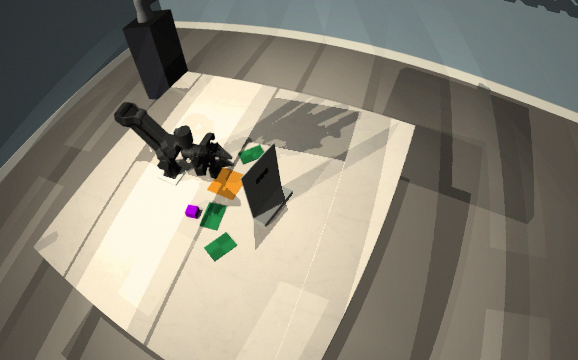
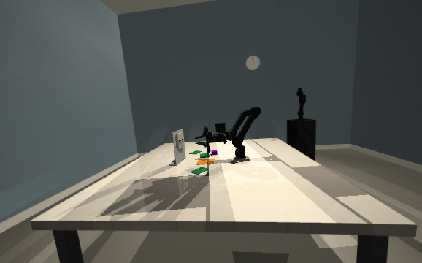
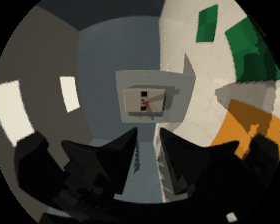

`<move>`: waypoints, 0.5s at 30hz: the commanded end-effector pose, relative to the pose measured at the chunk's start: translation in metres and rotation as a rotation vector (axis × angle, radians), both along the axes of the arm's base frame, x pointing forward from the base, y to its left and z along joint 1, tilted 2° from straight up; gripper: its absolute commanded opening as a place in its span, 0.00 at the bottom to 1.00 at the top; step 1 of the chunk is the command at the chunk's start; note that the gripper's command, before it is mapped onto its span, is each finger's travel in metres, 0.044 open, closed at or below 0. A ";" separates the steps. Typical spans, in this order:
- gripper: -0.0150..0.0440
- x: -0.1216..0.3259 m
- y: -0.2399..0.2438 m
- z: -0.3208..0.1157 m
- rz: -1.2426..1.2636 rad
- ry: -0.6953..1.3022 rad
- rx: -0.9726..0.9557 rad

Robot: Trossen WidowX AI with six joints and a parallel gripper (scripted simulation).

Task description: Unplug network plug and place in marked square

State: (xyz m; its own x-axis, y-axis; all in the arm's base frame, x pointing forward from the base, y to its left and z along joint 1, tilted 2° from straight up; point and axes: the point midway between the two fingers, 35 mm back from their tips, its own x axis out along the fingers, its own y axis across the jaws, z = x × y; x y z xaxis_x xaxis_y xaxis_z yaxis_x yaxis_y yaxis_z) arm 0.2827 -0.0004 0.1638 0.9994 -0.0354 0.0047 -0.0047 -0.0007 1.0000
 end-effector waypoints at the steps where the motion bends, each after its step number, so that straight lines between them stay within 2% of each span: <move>1: 0.52 0.008 -0.002 0.002 0.002 -0.010 0.005; 15: 0.52 0.031 -0.008 0.002 0.005 -0.037 0.008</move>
State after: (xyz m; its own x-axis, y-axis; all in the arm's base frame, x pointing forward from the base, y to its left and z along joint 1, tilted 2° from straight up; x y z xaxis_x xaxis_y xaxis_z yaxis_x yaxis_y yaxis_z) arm 0.3066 -0.0066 0.1658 0.9989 -0.0331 0.0330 -0.0331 -0.0042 0.9994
